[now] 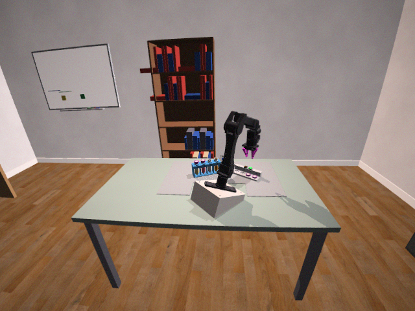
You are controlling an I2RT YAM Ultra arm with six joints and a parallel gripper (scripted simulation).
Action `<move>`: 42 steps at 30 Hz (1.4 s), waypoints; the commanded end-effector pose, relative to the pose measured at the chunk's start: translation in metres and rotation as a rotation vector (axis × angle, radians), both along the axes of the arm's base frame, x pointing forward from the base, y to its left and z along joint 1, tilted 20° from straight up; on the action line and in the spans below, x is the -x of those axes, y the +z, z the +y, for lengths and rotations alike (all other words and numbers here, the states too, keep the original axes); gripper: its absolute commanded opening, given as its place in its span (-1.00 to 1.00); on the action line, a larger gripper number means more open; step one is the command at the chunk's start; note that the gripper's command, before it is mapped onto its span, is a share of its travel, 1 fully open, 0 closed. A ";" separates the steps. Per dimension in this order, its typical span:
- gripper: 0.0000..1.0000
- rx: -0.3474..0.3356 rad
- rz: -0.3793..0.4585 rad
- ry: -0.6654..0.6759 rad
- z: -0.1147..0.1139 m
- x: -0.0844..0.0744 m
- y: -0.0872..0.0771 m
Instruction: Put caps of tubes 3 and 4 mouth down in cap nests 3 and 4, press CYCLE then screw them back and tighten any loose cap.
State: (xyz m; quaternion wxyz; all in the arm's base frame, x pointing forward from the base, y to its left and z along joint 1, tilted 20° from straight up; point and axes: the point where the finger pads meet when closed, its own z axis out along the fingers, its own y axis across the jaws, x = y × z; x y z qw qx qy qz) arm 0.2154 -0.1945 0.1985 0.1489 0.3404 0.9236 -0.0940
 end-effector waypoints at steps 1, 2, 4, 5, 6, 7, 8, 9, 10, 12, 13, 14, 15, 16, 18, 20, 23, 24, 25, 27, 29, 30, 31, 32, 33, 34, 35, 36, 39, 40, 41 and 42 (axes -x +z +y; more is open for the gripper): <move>-0.06 0.006 -0.008 0.005 0.001 0.000 0.004; -0.06 0.006 -0.008 0.005 -0.001 -0.001 -0.001; -0.06 0.006 -0.008 0.005 -0.004 -0.003 -0.010; -0.06 0.006 -0.008 0.005 -0.005 -0.004 -0.015; -0.06 0.006 -0.008 0.005 -0.006 -0.005 -0.019; -0.06 0.006 -0.008 0.005 -0.006 -0.005 -0.019; -0.06 0.006 -0.008 0.005 -0.006 -0.005 -0.019; -0.06 0.006 -0.008 0.005 -0.008 -0.006 -0.024; -0.06 0.006 -0.008 0.005 -0.009 -0.007 -0.029; -0.06 0.006 -0.008 0.005 -0.012 -0.010 -0.038; -0.06 0.006 -0.008 0.005 -0.013 -0.011 -0.043; -0.06 0.006 -0.008 0.005 -0.015 -0.012 -0.047; -0.06 0.006 -0.008 0.005 -0.016 -0.013 -0.052; -0.06 0.006 -0.008 0.005 -0.017 -0.014 -0.057; -0.06 0.006 -0.008 0.005 -0.020 -0.016 -0.066; -0.06 0.006 -0.008 0.005 -0.023 -0.018 -0.076; -0.06 0.006 -0.008 0.005 -0.027 -0.022 -0.090; -0.06 0.006 -0.008 0.005 -0.027 -0.022 -0.090; -0.06 0.006 -0.008 0.005 -0.027 -0.022 -0.090; -0.06 0.006 -0.008 0.005 -0.030 -0.024 -0.099; -0.06 0.006 -0.008 0.005 -0.033 -0.026 -0.108; -0.06 0.006 -0.008 0.005 -0.034 -0.027 -0.113; -0.06 0.006 -0.008 0.005 -0.035 -0.028 -0.117; -0.06 0.006 -0.008 0.005 -0.035 -0.028 -0.117; -0.06 0.006 -0.008 0.005 -0.035 -0.028 -0.117; -0.06 0.006 -0.008 0.005 -0.035 -0.028 -0.117; -0.06 0.006 -0.008 0.005 -0.035 -0.028 -0.117; -0.06 0.006 -0.008 0.005 -0.035 -0.028 -0.117; -0.06 0.006 -0.008 0.005 -0.035 -0.028 -0.117; -0.06 0.006 -0.008 0.005 -0.035 -0.028 -0.117; -0.06 0.006 -0.008 0.005 -0.035 -0.028 -0.117; -0.06 0.006 -0.008 0.005 -0.035 -0.028 -0.117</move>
